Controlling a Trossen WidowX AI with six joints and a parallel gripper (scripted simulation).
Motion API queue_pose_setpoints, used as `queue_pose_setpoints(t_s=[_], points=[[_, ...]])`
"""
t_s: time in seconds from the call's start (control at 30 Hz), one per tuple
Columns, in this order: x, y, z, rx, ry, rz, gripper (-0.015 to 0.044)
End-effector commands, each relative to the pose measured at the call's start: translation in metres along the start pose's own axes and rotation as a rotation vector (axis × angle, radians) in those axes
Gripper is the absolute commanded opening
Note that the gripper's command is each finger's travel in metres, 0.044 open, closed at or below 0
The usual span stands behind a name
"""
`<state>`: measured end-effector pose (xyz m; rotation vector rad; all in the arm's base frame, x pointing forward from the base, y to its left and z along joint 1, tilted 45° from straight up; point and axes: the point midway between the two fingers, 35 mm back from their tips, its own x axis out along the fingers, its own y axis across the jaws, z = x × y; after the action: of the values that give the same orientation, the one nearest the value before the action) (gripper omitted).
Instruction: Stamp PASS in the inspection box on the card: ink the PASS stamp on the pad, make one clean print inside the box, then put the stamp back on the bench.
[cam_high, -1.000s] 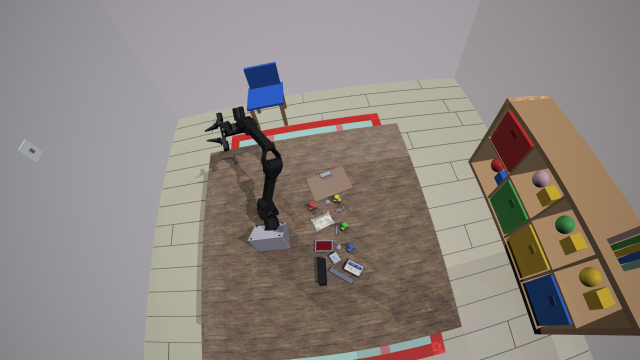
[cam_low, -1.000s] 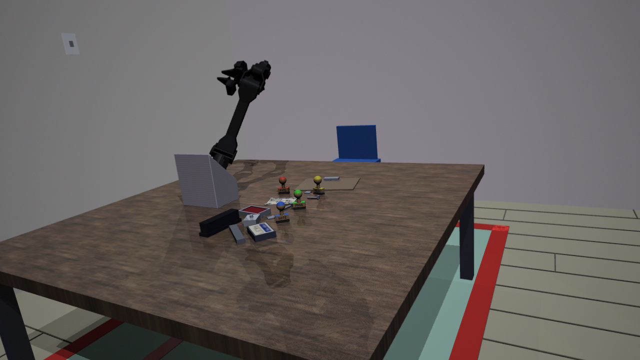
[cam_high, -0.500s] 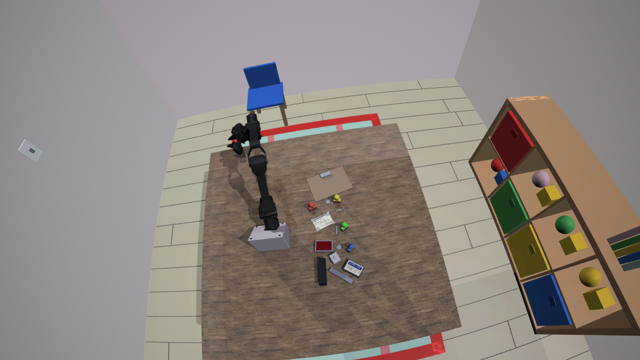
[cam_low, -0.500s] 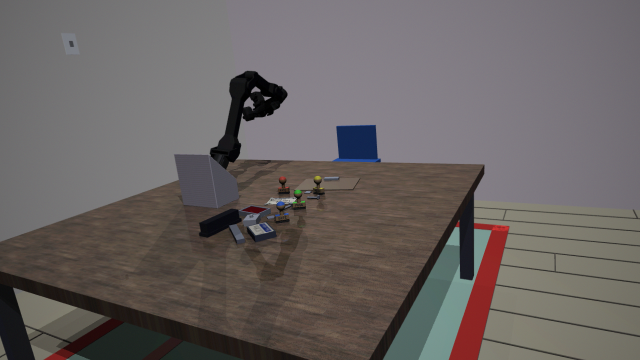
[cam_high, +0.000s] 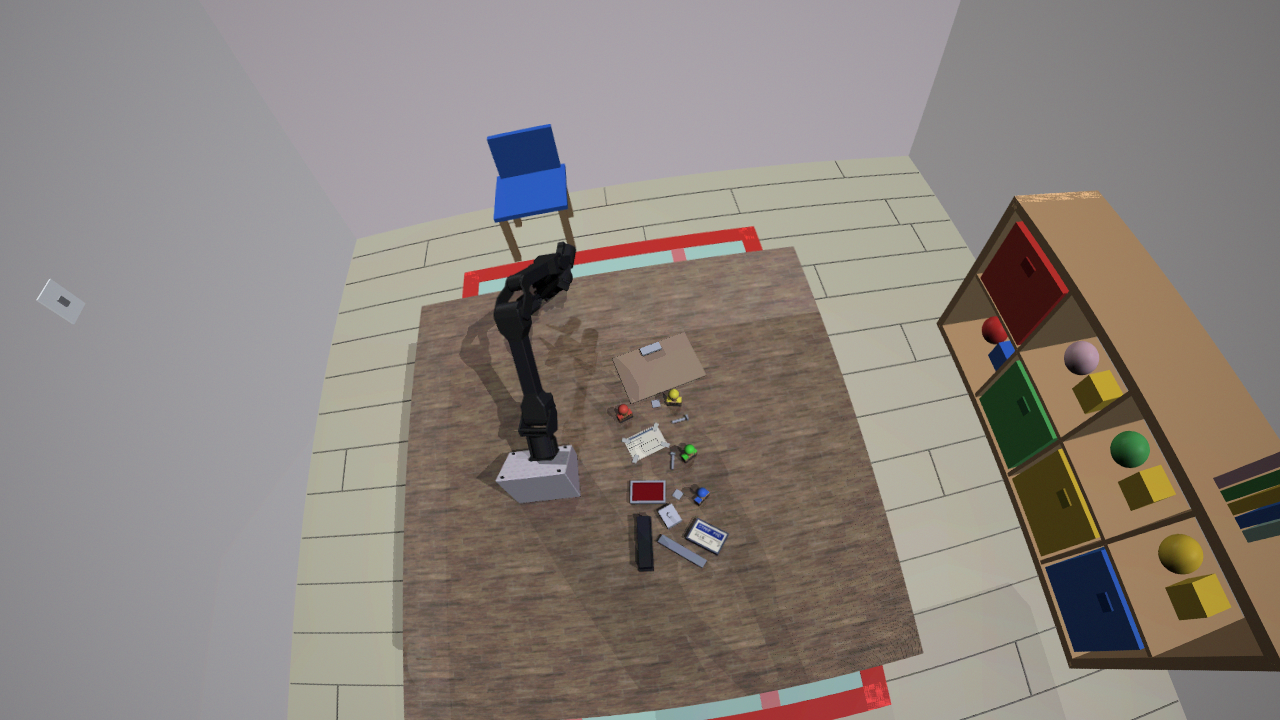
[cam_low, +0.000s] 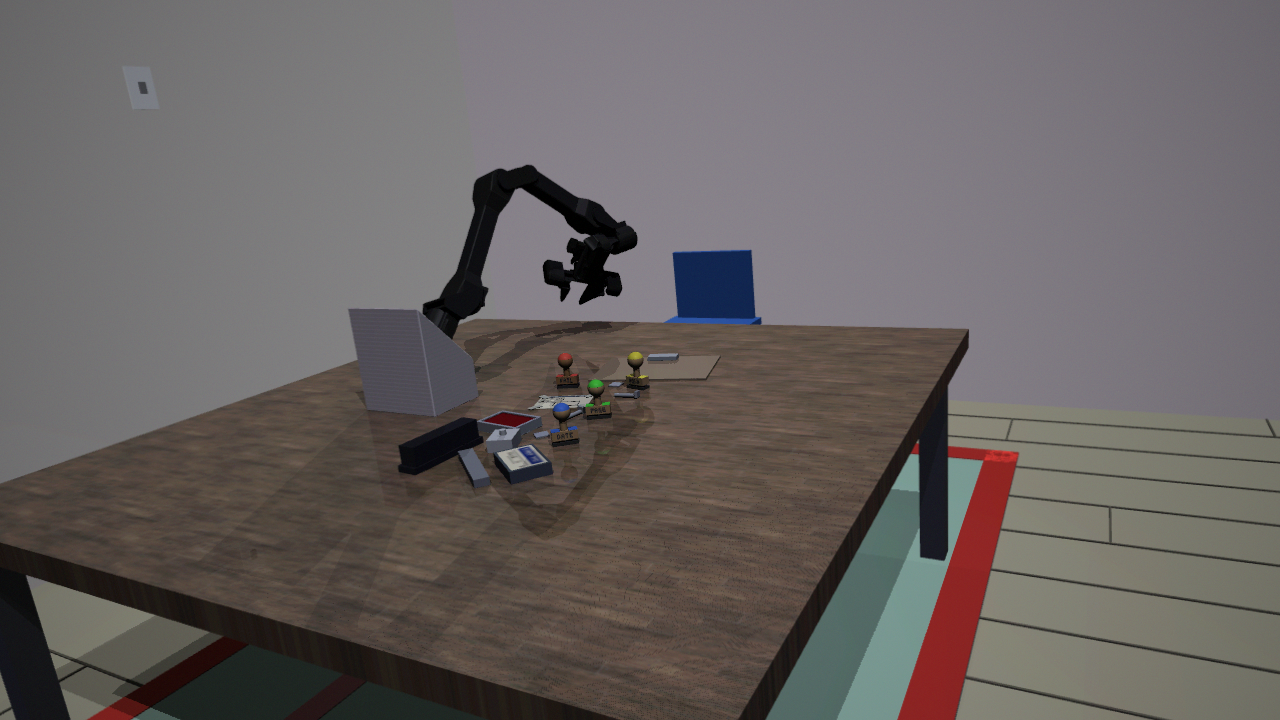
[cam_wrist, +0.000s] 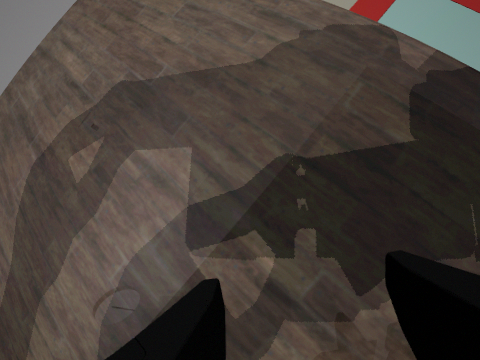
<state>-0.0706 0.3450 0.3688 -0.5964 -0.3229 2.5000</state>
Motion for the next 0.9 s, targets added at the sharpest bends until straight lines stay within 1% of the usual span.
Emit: queue_pose_setpoints(t_s=[0.0,0.2,0.43,0.63,0.87], points=[[-0.023,-0.037,-0.061,0.213,0.102,-0.106,0.0219],[-0.068,-0.068,-0.137,0.473,0.198,-0.25,0.0219],[-0.135,-0.078,-0.222,0.773,0.28,-0.423,0.0219],[-0.197,-0.063,-0.288,1.022,0.31,-0.561,0.0219],[-0.267,-0.022,-0.357,1.328,0.305,-0.715,0.0219]])
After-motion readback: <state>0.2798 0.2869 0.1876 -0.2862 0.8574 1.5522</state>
